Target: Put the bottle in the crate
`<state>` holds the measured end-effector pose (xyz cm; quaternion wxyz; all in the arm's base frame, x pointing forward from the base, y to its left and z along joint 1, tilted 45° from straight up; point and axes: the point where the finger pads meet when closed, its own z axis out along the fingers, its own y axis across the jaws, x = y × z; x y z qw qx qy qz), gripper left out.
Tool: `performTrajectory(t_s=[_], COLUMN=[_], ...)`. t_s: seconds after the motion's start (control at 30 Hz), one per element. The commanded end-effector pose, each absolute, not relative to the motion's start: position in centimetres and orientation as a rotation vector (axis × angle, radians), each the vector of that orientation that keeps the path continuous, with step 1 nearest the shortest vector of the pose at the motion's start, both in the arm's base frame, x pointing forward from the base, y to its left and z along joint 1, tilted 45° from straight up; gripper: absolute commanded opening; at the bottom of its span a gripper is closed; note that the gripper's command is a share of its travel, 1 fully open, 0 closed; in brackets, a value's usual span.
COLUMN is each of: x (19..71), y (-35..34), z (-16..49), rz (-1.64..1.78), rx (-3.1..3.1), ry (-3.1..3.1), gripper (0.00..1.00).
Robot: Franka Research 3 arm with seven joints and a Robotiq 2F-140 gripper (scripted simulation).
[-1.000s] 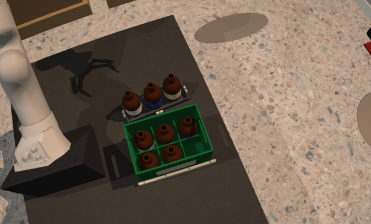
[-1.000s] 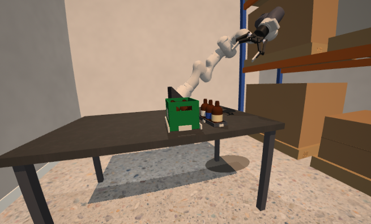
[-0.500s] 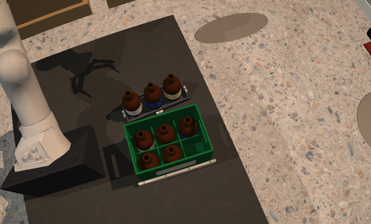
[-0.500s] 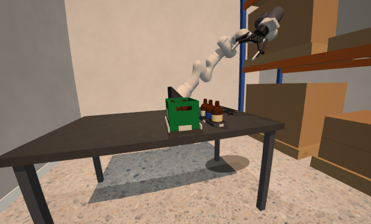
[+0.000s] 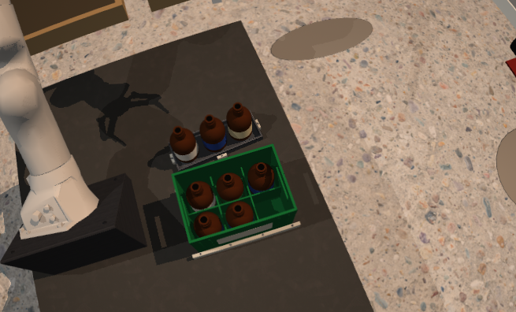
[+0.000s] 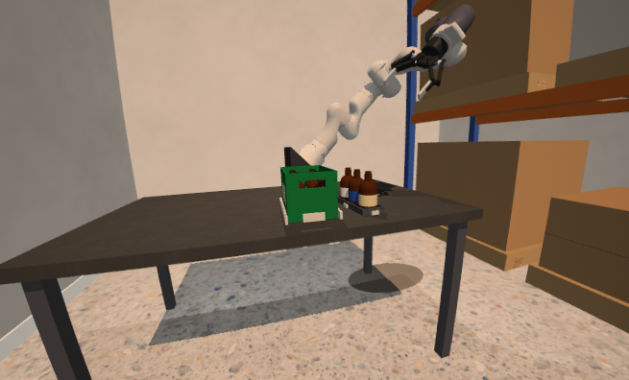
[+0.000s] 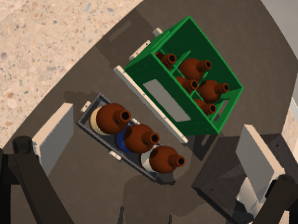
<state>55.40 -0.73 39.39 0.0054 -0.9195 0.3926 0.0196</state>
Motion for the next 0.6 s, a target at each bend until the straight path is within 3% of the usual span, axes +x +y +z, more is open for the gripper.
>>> performTrajectory(t_s=[0.0, 0.13, 0.17, 0.27, 0.3, 0.57], x=[55.5, 55.5, 55.5, 55.5, 54.9, 48.6], y=[-0.5, -0.5, -2.2, -2.2, -3.6, -8.3], z=[39.3, 39.3, 33.3, 33.3, 28.8, 15.4], rz=[0.057, 0.057, 0.229, 0.229, 0.383, 0.740], rx=[-2.864, -2.864, -2.724, -2.724, -2.564, -2.091], ry=[1.253, 1.253, 1.414, 1.414, 1.574, 1.993], gripper=[1.00, 1.00, 1.00, 1.00, 1.00, 1.00])
